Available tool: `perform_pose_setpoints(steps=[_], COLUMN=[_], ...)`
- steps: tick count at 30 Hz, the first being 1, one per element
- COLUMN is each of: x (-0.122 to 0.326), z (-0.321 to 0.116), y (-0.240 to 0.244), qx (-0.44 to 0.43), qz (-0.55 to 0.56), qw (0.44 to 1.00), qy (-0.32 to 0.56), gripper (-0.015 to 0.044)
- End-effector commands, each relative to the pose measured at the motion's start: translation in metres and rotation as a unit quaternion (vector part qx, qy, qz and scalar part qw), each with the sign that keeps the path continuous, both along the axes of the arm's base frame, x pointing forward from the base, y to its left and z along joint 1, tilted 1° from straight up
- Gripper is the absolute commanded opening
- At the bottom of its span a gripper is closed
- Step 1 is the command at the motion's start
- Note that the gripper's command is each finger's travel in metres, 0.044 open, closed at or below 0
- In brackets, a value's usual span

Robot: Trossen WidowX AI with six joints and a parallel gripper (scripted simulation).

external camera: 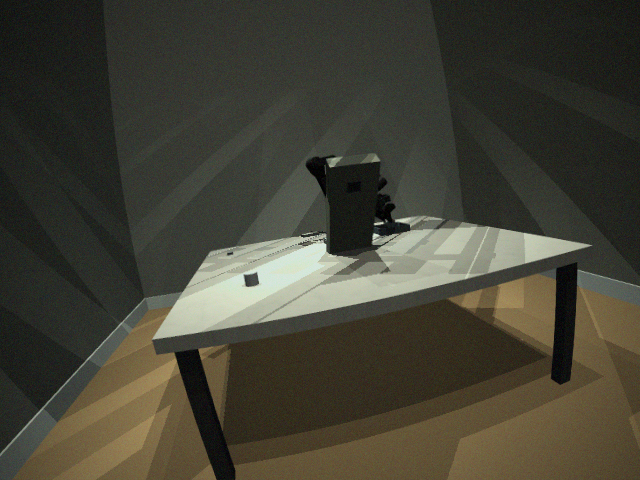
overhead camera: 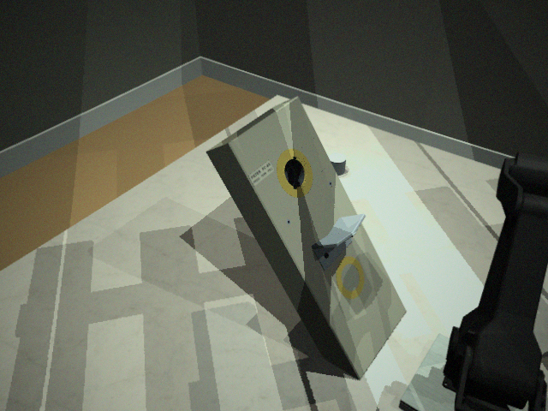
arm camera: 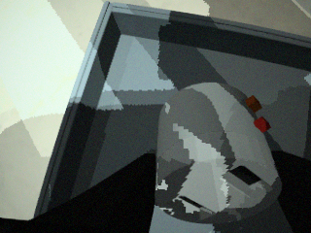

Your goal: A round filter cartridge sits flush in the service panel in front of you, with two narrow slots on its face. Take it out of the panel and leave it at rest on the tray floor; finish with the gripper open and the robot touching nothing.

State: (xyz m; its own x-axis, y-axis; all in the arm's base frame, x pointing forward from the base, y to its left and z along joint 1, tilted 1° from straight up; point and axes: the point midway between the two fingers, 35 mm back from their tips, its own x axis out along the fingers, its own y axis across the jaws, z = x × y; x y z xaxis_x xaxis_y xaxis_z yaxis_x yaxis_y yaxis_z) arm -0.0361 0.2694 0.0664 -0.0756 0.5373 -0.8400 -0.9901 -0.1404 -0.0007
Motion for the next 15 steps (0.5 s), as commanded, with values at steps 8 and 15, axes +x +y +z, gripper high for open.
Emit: perform_pose_setpoints(steps=[8, 15], x=[0.000, 0.000], z=[0.001, 0.061], y=[0.000, -0.001], qx=[0.001, 0.000], qz=[0.000, 0.000], qw=[1.000, 1.000], qy=[0.000, 0.000], gripper=[0.0440, 0.0440])
